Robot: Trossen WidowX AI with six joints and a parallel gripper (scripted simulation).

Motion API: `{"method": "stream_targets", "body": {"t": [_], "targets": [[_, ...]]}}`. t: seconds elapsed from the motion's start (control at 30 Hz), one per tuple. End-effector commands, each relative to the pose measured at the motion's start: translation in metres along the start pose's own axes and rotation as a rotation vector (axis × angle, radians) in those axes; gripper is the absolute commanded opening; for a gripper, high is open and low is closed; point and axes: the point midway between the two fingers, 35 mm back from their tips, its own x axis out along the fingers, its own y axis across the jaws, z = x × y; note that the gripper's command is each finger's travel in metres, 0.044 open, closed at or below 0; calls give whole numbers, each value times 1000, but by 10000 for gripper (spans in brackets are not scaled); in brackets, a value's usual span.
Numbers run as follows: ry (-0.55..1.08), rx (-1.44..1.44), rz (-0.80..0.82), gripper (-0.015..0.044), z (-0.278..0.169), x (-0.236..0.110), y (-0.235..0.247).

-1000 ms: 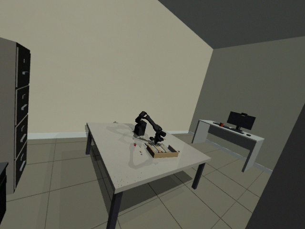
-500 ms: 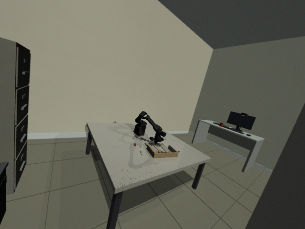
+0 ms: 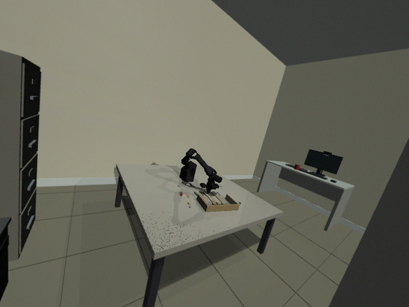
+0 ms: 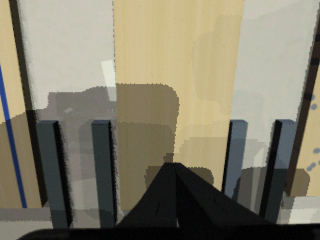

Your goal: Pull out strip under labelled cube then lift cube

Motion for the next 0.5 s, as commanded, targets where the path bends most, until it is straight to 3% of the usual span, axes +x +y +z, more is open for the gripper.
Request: {"method": "stream_targets", "body": {"t": [0.0, 0.47], "targets": [[15, -9, -4, 0, -13, 4, 0], [15, -9, -4, 0, -8, -4, 0]]}}
